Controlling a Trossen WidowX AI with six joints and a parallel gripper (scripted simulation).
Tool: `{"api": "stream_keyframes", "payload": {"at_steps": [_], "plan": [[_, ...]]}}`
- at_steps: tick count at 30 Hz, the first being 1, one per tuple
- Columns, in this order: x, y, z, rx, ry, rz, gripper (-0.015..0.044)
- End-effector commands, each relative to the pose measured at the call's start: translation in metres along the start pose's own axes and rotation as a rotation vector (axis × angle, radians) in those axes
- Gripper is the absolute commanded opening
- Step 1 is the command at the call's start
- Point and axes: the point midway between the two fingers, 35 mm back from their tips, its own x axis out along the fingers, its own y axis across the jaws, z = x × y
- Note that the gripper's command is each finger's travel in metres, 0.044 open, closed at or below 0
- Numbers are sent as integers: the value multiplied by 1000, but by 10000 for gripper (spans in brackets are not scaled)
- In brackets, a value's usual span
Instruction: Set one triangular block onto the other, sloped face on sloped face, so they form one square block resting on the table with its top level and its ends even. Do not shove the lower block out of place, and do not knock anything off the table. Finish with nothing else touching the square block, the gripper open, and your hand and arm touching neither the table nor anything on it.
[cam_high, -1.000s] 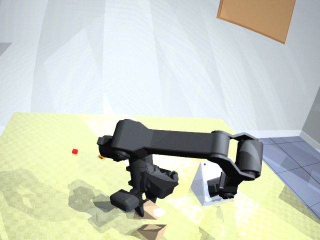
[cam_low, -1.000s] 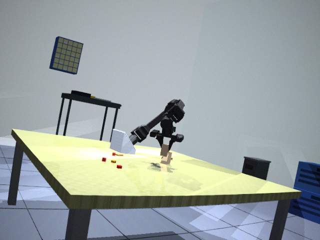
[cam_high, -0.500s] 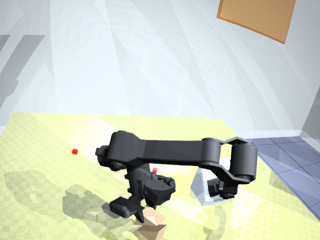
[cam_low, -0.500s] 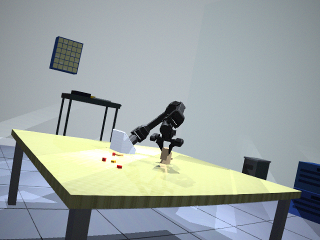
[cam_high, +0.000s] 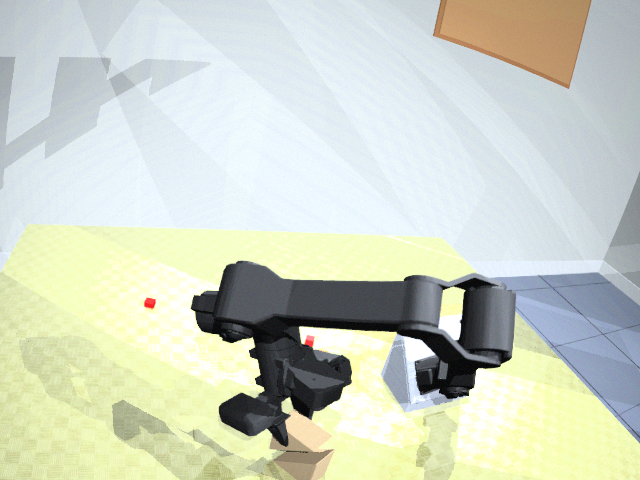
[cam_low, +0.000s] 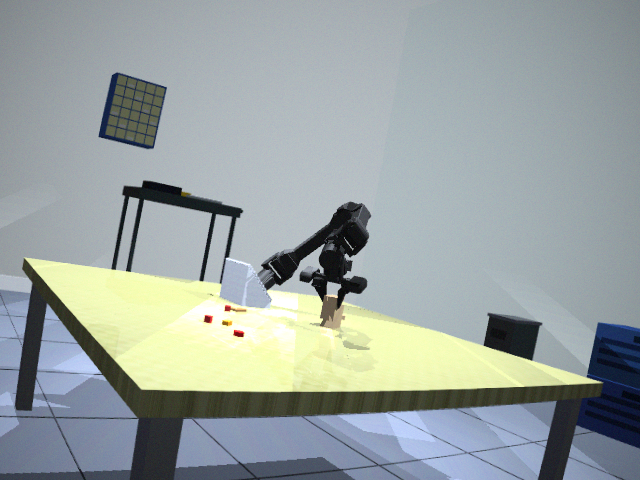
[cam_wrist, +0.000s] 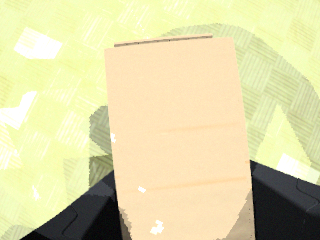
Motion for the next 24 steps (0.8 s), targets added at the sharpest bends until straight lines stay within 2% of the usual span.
{"api": "stream_keyframes", "payload": {"at_steps": [1,24], "plan": [[-1,-1,0,4,2,-7,0],[10,-1,-1,4,3,-8,0]]}}
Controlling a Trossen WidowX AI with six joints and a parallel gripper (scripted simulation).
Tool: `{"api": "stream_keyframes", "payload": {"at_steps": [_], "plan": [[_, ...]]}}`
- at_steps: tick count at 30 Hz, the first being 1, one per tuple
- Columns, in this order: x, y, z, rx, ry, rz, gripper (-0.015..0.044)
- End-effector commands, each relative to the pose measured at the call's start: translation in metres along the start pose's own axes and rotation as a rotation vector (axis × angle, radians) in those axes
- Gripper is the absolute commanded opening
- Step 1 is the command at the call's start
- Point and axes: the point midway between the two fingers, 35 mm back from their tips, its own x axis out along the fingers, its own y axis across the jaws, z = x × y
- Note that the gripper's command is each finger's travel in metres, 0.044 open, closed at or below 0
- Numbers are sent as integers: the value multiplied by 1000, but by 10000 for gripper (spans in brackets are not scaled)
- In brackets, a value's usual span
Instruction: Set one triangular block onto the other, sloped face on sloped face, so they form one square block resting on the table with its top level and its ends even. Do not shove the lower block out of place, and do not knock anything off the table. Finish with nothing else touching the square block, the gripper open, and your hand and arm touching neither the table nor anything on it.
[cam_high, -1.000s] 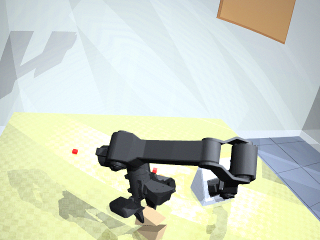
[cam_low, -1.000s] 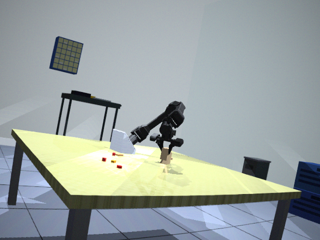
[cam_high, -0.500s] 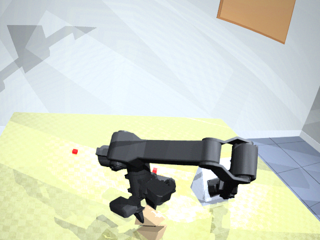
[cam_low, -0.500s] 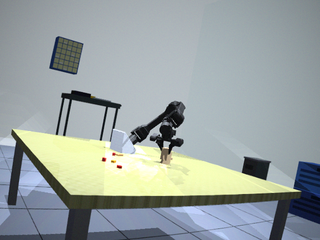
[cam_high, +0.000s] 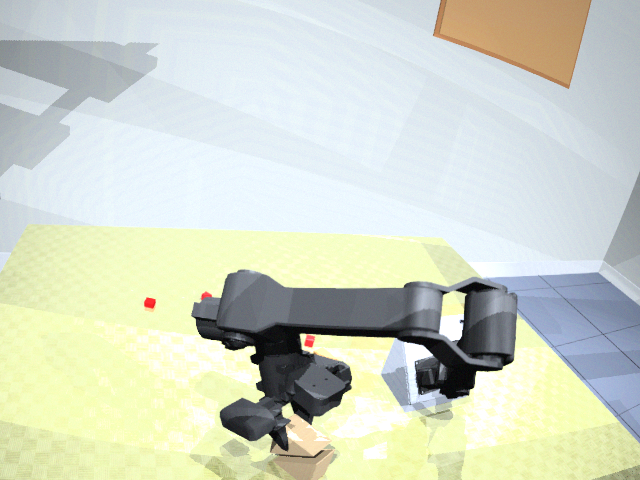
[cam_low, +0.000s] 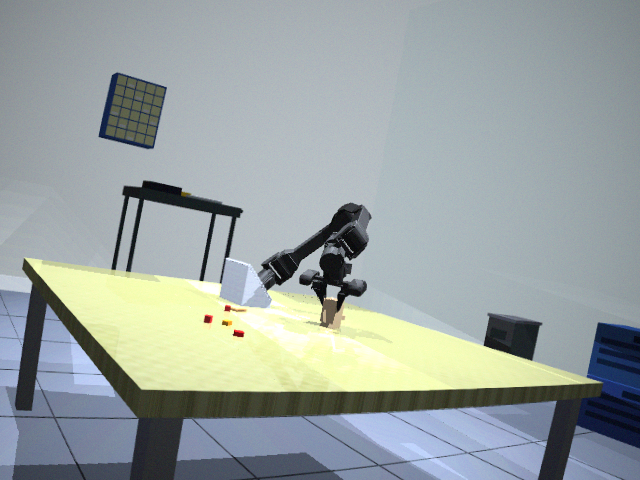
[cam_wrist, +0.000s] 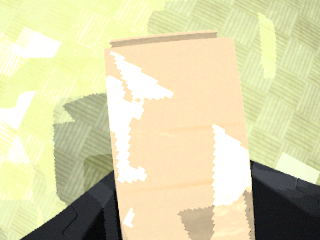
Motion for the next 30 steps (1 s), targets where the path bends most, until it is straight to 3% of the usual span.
{"api": "stream_keyframes", "payload": {"at_steps": [1,30], "plan": [[2,0,0,2,1,-4,0],[14,0,1,3,-1,-5,0]]}}
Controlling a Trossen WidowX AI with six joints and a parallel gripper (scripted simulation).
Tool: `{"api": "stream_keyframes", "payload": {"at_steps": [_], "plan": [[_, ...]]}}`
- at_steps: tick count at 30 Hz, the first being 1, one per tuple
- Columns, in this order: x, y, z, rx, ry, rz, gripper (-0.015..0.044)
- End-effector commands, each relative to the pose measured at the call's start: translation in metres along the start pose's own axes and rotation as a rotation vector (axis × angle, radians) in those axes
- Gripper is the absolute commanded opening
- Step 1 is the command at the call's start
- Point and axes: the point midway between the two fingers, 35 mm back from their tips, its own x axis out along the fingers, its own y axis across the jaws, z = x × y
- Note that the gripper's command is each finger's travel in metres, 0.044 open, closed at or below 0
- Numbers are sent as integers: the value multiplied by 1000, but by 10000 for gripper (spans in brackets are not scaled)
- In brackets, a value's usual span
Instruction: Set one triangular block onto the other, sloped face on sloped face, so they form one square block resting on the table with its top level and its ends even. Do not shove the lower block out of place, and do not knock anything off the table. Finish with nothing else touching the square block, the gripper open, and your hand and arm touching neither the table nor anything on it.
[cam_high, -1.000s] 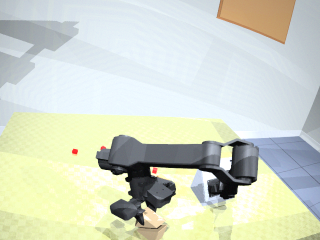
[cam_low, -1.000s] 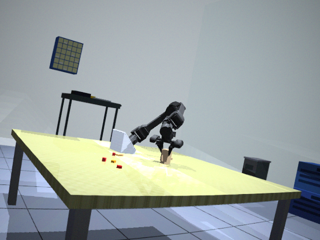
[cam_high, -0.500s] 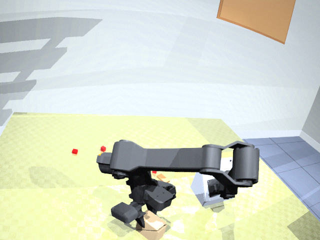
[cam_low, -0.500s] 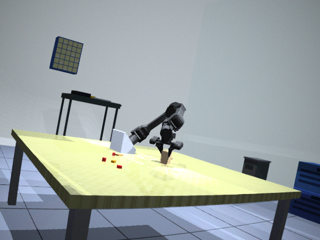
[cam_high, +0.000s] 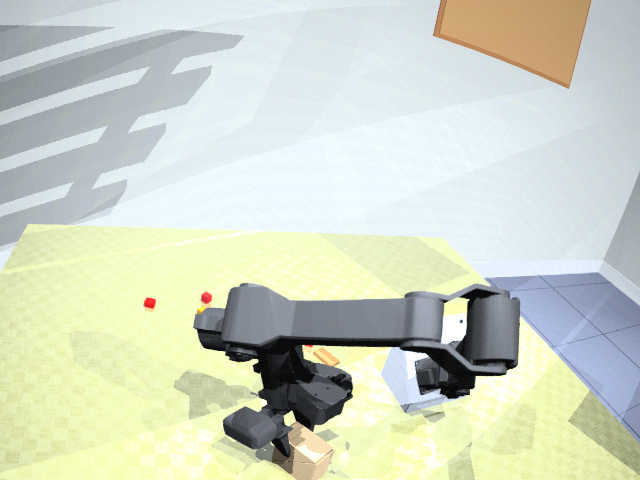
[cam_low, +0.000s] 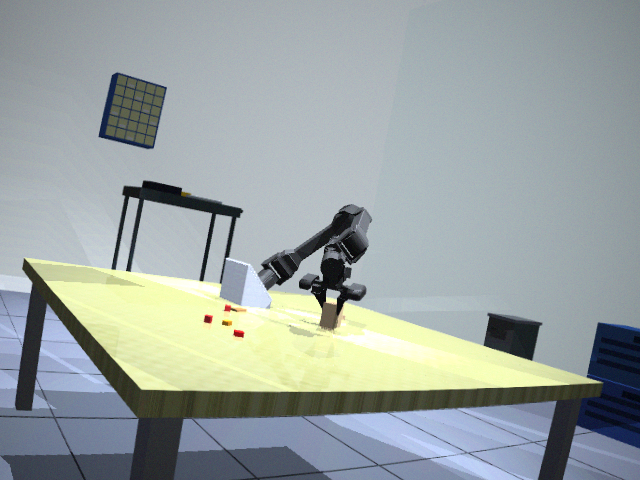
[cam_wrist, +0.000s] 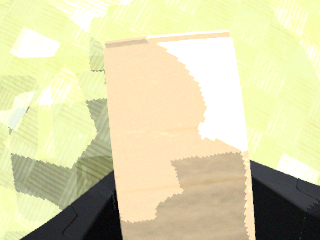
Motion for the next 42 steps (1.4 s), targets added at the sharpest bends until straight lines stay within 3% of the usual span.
{"api": "stream_keyframes", "payload": {"at_steps": [1,29,42], "plan": [[0,-1,0,2,0,-3,0],[2,-1,0,2,0,-3,0],[2,0,0,1,-1,1,341]]}}
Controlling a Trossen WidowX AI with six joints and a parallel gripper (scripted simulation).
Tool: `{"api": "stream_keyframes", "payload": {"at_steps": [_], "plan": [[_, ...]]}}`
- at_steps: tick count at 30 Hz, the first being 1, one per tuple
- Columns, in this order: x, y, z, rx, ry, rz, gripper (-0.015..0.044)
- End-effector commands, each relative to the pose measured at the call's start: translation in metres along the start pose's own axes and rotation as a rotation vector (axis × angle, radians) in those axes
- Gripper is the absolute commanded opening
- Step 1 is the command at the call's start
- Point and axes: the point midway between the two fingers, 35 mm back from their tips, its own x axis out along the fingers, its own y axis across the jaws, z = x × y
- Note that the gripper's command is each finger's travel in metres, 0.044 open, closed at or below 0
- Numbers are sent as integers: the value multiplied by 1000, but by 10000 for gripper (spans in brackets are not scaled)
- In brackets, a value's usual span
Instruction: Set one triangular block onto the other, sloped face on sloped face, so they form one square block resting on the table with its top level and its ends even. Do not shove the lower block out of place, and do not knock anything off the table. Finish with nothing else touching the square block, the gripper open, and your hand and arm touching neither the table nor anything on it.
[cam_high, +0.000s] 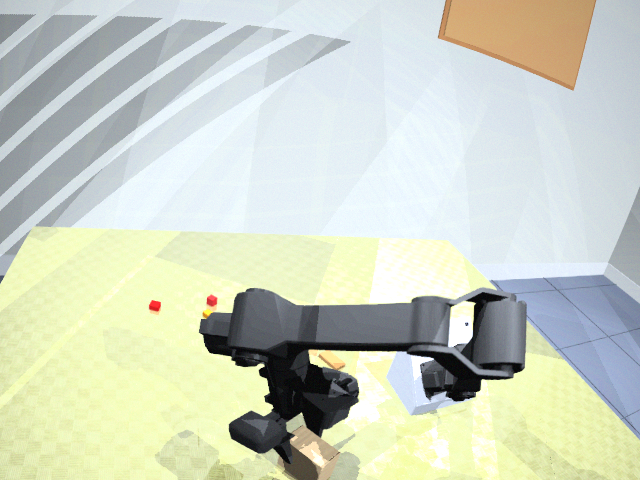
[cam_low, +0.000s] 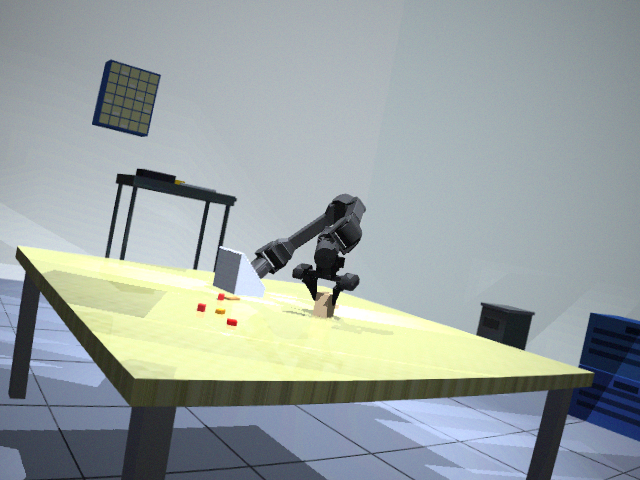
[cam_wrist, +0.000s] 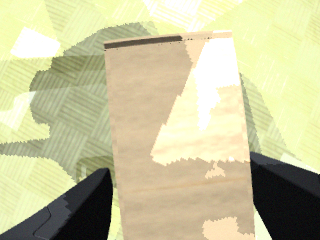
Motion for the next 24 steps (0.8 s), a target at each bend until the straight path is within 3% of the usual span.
{"api": "stream_keyframes", "payload": {"at_steps": [1,4,12,19,24], "plan": [[0,0,0,0,0,-1,368],[0,0,0,0,0,-1,440],[-3,-1,0,2,6,-5,440],[-106,4,6,108,215,-132,440],[-105,3,5,95,215,-142,440]]}}
